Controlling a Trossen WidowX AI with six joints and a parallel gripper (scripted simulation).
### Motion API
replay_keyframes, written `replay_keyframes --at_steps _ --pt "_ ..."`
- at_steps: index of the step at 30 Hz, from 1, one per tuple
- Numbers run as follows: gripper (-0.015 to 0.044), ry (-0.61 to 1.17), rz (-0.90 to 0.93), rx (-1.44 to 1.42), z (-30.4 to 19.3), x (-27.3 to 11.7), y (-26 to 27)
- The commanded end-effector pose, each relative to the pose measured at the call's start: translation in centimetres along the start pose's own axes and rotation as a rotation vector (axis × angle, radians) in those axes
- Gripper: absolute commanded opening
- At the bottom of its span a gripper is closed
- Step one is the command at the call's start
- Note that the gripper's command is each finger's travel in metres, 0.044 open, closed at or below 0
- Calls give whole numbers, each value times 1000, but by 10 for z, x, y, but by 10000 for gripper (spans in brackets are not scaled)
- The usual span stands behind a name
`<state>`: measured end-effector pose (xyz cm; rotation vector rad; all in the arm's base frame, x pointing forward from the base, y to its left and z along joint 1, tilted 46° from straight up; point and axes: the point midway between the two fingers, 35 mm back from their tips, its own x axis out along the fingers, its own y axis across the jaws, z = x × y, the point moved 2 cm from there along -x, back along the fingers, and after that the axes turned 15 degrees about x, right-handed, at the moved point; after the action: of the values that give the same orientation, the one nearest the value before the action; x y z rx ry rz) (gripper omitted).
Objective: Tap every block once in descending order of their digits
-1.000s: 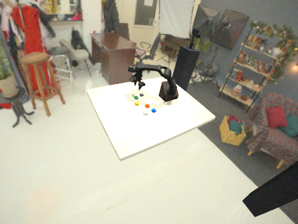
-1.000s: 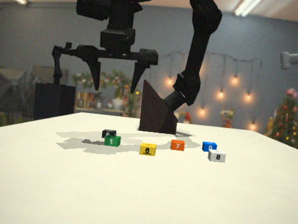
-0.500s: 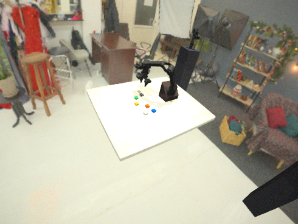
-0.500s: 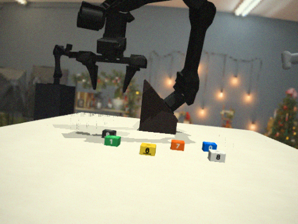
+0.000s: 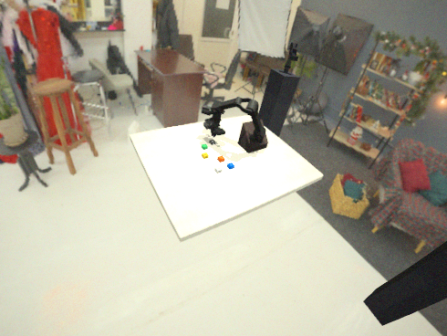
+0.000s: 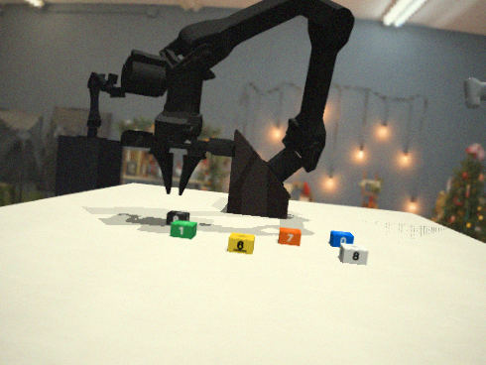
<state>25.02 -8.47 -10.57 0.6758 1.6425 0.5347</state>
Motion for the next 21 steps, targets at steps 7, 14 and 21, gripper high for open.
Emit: replay_keyframes --at_steps 7,14,21 --pt "20 2 4 5 -2 3 1" --pt "20 2 5 5 -1 11 1" --pt "20 2 5 5 -1 22 1"
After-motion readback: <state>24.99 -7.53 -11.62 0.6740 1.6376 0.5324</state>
